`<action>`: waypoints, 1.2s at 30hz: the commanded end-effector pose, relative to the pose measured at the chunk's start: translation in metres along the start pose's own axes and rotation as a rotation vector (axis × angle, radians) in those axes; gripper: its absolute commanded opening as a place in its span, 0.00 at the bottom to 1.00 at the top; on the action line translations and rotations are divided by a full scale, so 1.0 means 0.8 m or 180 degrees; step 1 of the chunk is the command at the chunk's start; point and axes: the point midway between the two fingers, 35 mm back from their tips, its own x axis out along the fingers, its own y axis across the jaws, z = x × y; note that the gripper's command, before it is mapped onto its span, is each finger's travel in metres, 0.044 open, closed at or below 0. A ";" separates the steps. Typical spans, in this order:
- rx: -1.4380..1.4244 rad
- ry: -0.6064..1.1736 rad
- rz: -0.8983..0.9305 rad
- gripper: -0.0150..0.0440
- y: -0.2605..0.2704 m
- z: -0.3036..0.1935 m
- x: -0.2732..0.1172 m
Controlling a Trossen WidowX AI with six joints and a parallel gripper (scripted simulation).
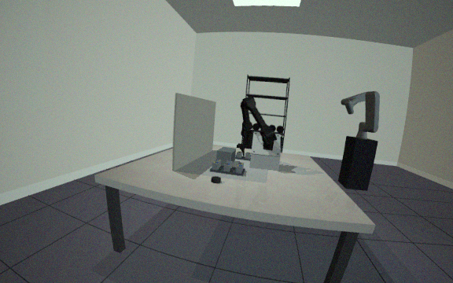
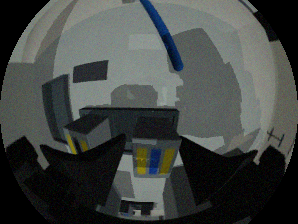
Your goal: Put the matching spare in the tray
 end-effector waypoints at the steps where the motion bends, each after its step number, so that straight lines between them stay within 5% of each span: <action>1: 0.0013 0.0016 0.0006 0.76 -0.001 -0.002 0.001; 4: 0.0013 0.0016 0.0006 0.76 -0.001 -0.002 0.001; 9: 0.0000 0.0000 0.0000 0.54 0.000 0.000 0.000; 16: 0.0000 0.0000 0.0000 0.46 0.000 0.000 0.000; 21: 0.0000 0.0000 0.0000 0.25 0.000 0.000 0.000; 29: 0.0000 0.0000 0.0000 0.25 0.000 0.000 -0.001; 36: 0.0010 -0.0004 0.0003 0.25 0.003 0.003 -0.053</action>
